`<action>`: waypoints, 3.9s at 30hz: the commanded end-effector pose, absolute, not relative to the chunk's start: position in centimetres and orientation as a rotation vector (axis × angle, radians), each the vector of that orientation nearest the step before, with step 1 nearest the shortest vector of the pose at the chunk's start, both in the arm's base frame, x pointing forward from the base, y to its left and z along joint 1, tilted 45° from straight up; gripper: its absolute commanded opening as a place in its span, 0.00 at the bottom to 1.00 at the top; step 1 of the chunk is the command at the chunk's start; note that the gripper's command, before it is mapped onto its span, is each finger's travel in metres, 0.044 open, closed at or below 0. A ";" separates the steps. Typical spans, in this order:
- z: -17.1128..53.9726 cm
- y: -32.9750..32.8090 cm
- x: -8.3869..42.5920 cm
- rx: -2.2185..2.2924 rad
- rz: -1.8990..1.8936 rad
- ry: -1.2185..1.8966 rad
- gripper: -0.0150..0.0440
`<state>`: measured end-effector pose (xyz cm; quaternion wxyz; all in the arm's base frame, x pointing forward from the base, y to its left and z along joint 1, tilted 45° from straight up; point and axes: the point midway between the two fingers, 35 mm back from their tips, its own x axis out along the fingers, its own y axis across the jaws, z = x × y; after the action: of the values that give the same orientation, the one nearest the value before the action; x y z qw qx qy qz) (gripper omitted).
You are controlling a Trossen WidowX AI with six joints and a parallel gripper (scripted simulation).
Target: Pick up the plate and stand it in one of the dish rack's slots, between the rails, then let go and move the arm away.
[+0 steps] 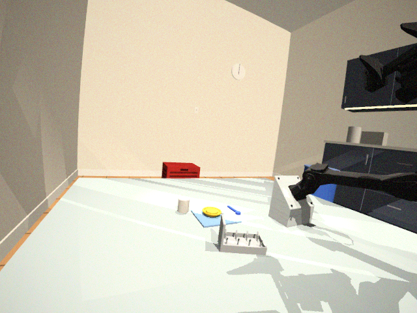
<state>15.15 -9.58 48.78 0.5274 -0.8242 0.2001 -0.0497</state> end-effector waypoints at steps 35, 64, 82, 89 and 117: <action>34.6 -22.3 25.0 -1.034 0.196 0.615 0.93; 15.3 -23.9 30.7 -0.105 0.443 0.966 0.93; 3.6 -20.4 30.8 0.434 0.524 1.283 0.93; -0.4 -18.4 30.0 0.626 0.537 1.424 0.93; -9.3 -9.2 30.7 0.646 0.540 1.435 0.93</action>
<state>30.76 -9.99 -8.79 0.6773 0.2831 0.6361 0.2375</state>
